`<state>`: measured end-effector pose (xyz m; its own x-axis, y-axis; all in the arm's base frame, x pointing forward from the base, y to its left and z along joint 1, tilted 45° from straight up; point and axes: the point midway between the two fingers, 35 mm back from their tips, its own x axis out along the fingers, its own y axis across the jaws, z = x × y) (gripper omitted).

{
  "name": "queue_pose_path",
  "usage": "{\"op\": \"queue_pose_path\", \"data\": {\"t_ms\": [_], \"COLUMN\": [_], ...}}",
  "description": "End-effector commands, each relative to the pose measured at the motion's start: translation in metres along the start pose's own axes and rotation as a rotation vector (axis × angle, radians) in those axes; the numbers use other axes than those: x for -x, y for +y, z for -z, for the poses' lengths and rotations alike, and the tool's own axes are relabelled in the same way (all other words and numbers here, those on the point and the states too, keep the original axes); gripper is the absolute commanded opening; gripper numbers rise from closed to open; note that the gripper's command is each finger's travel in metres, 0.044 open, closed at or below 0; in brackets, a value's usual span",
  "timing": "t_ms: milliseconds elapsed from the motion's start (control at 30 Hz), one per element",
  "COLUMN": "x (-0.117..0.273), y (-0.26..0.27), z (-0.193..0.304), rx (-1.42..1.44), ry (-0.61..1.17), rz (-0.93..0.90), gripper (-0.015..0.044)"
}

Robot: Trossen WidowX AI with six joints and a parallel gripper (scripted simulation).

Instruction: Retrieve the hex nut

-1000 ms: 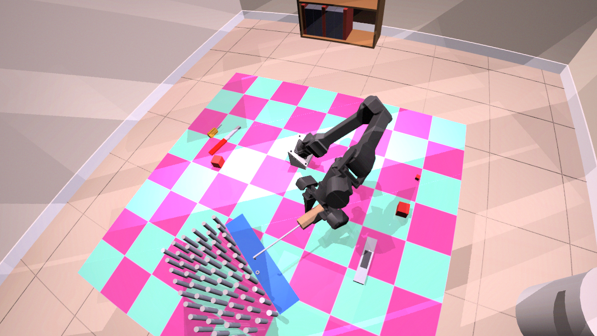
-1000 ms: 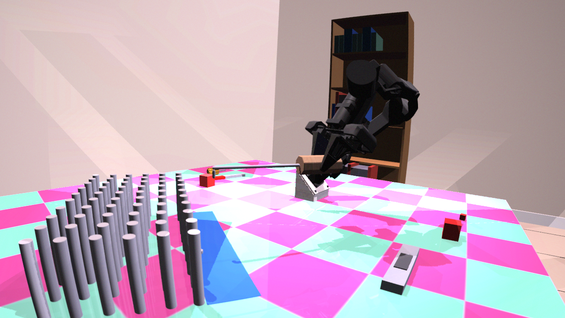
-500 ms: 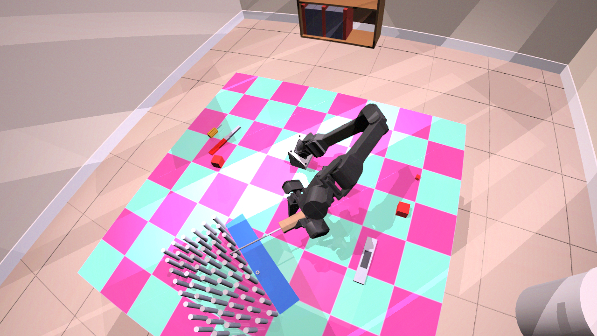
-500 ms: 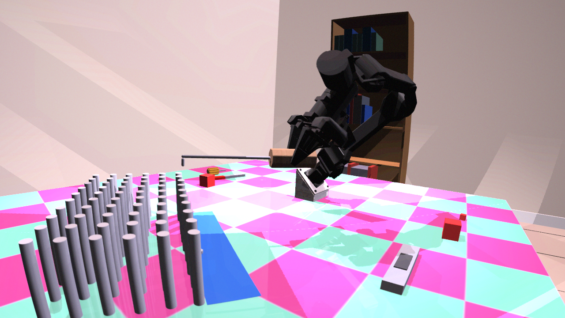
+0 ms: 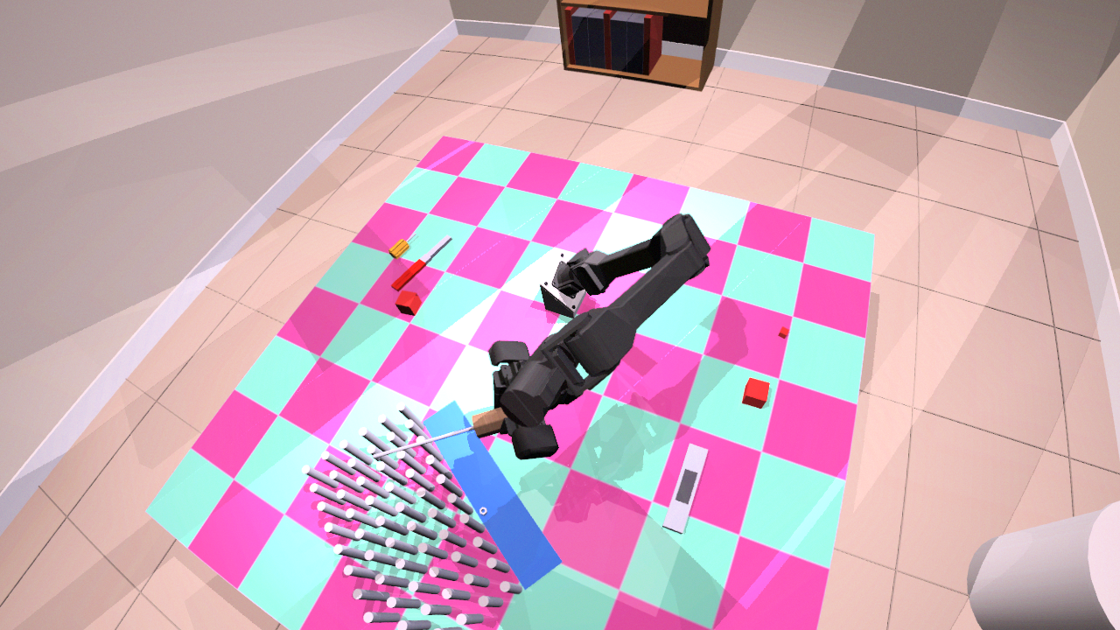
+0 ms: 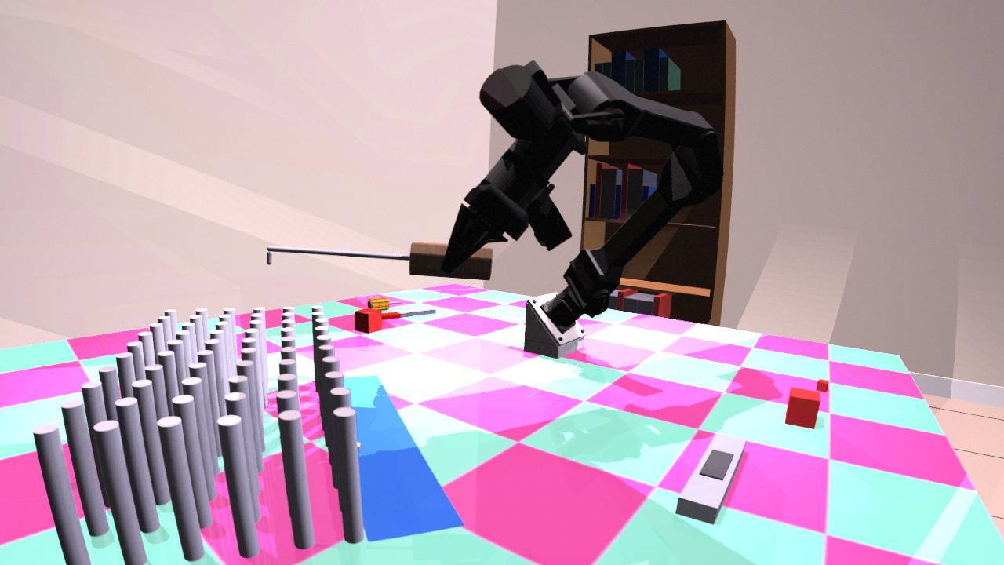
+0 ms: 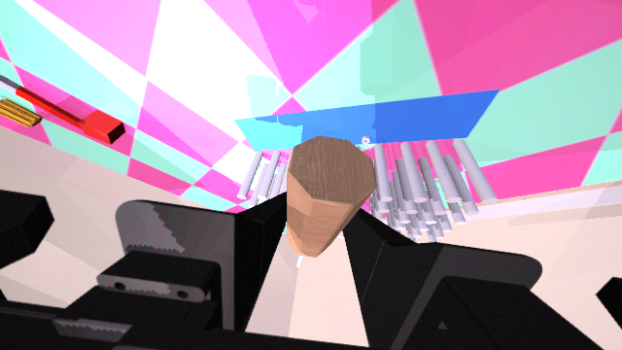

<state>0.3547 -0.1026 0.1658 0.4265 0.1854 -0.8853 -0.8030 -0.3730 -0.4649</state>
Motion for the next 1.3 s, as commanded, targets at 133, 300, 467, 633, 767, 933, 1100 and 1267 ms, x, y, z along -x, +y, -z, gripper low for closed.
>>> {"op": "queue_pose_path", "data": {"t_ms": [133,300,467,633,767,933,1100,1267], "x": [-0.016,-0.028,-0.041,-0.054,-0.064,-0.072,-0.085,-0.099], "y": [0.014,0.026,0.040,0.057,0.074,0.087,0.108,0.132], "z": [0.041,0.064,0.087,0.109,0.125,0.137,0.155,0.171], "rx": [-0.081,-0.126,-0.172,-0.226,-0.292,-0.333,-0.377,-0.422], "ry": [0.020,0.023,0.024,0.025,0.030,0.031,0.029,0.025], "rz": [-0.056,-0.090,-0.124,-0.156,-0.181,-0.199,-0.229,-0.259], "gripper": [0.0000,0.0000,0.0000,0.0000,0.0000,0.0000,0.0000,0.0000]}}
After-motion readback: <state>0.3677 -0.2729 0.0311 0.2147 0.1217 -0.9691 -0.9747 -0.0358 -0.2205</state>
